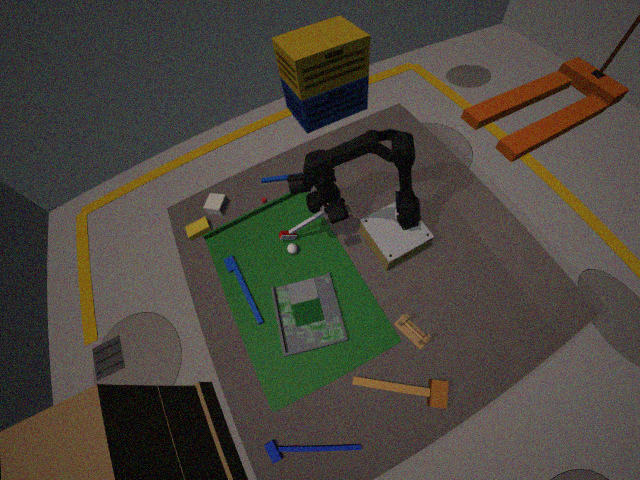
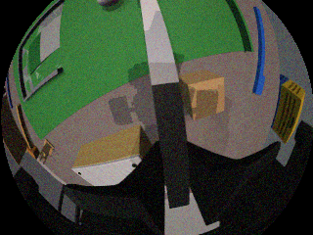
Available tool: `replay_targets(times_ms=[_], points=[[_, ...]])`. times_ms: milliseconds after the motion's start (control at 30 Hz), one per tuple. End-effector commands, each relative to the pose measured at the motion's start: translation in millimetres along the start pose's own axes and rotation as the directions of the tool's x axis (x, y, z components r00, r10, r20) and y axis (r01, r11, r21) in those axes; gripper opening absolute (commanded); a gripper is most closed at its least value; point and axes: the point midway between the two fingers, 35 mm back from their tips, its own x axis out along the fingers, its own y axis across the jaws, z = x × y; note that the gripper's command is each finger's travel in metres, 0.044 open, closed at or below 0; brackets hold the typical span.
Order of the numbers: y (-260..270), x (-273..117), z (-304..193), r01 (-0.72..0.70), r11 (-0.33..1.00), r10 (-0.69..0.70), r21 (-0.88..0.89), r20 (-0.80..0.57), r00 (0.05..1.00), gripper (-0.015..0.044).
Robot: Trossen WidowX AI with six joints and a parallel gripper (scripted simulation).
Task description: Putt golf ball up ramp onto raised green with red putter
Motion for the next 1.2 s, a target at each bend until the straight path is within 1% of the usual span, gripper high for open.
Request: replay_targets(times_ms=[0,333,700,767,867,1033,1167], points=[[-0.1,-0.8,0.2,0.001,1.000,-0.001,0.000,0.002,1.000,0.0000],[-30.4,2.2,1.2,0.007,1.000,-0.007,0.007,0.004,1.000,0.0000],[-25.8,3.4,0.3,0.001,1.000,-0.001,0.011,-0.002,1.000,0.0000],[-7.4,2.3,4.5,0.000,1.000,-0.001,0.010,0.002,1.000,0.0000],[34.3,1.0,9.1,-0.001,1.000,0.001,0.008,0.007,1.000,0.0000],[99.4,2.2,3.2,-0.005,1.000,0.005,0.005,0.005,1.000,0.0000],[108.0,2.7,1.2,-0.005,1.000,0.005,0.004,0.004,1.000,0.0000]])
